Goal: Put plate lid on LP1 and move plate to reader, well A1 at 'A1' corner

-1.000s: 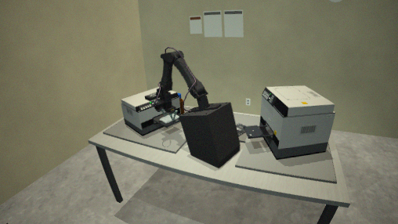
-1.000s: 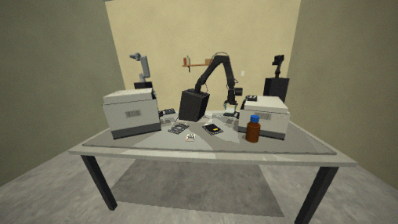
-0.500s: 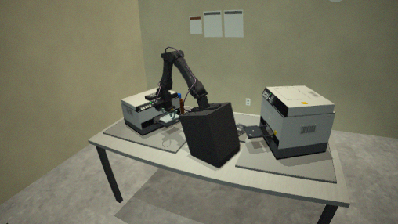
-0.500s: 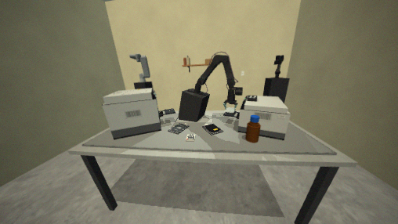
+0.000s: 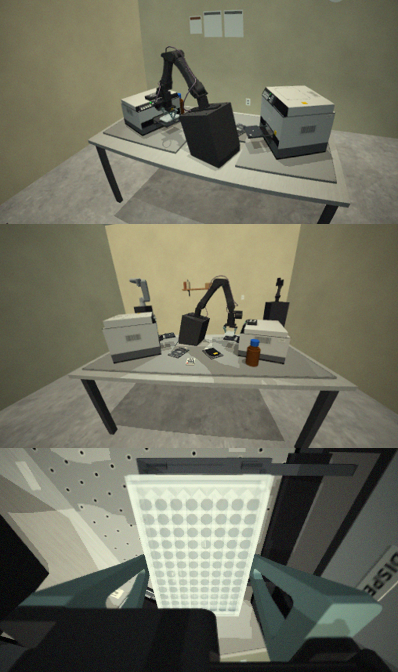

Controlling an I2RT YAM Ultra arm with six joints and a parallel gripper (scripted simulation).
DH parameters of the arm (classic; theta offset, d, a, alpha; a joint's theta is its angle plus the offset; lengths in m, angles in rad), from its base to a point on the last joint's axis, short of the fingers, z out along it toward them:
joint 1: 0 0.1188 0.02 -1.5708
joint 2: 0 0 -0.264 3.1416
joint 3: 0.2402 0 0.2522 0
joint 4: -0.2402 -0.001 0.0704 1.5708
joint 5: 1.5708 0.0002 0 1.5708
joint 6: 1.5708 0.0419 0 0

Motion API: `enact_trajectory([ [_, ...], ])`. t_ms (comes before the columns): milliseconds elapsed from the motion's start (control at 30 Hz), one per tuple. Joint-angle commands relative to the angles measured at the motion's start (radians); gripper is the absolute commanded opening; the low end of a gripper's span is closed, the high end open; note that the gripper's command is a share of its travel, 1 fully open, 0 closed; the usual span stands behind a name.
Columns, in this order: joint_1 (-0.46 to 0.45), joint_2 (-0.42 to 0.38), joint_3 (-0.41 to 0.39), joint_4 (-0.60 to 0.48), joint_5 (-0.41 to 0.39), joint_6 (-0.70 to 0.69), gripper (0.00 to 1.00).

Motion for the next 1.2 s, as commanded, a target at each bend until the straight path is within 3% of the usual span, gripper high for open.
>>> enact_trajectory([
  [0,-0.012,-0.039,0.023,-0.017,-0.003,0.004,0.86],
  [267,-0.010,-0.049,0.023,0.016,-0.004,-0.005,0.86],
  [667,0.000,-0.086,0.035,-0.076,-0.004,-0.006,0.86],
  [1167,-0.012,-0.144,0.034,-0.118,-0.010,-0.007,0.86],
])
